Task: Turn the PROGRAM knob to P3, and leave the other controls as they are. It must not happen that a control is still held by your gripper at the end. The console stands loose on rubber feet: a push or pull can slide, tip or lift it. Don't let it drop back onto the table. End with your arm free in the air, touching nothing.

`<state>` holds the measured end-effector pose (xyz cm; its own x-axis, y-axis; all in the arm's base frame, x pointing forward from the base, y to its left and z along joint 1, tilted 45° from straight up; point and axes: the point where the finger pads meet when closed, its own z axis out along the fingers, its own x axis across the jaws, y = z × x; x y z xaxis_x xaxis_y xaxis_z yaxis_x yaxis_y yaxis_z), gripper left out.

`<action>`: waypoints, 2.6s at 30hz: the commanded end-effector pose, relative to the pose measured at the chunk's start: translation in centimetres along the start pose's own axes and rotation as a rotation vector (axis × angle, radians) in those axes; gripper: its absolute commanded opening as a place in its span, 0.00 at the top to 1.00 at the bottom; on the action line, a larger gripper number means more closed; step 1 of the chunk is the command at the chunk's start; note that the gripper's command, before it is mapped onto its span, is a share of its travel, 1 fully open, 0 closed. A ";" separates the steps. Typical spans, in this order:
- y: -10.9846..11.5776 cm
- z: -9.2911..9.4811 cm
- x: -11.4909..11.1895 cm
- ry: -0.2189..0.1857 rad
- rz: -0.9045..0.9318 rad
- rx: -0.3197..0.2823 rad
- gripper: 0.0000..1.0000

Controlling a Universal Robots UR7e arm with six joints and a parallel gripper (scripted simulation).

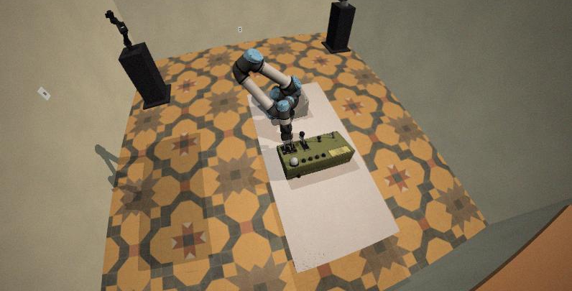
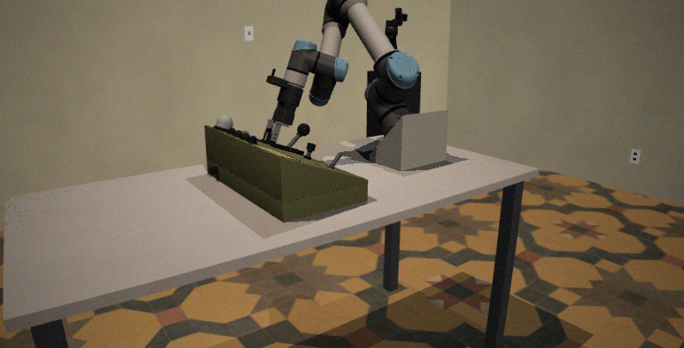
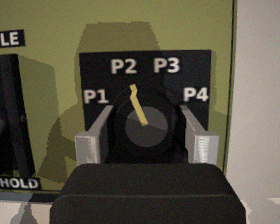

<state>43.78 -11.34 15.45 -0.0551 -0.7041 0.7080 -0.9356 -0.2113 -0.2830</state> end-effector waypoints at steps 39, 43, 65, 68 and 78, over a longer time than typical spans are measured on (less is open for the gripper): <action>0.0 0.0 0.0 0.000 0.758 0.001 1.00; 0.0 0.0 0.0 -0.001 0.797 0.001 1.00; 0.0 0.0 0.0 -0.001 0.820 0.001 1.00; 0.0 0.0 0.0 -0.001 0.820 0.001 1.00; 0.0 0.0 0.0 -0.001 0.820 0.001 1.00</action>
<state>43.79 -11.33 15.43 -0.7210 -0.6356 0.2761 -0.5985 0.3704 -0.7104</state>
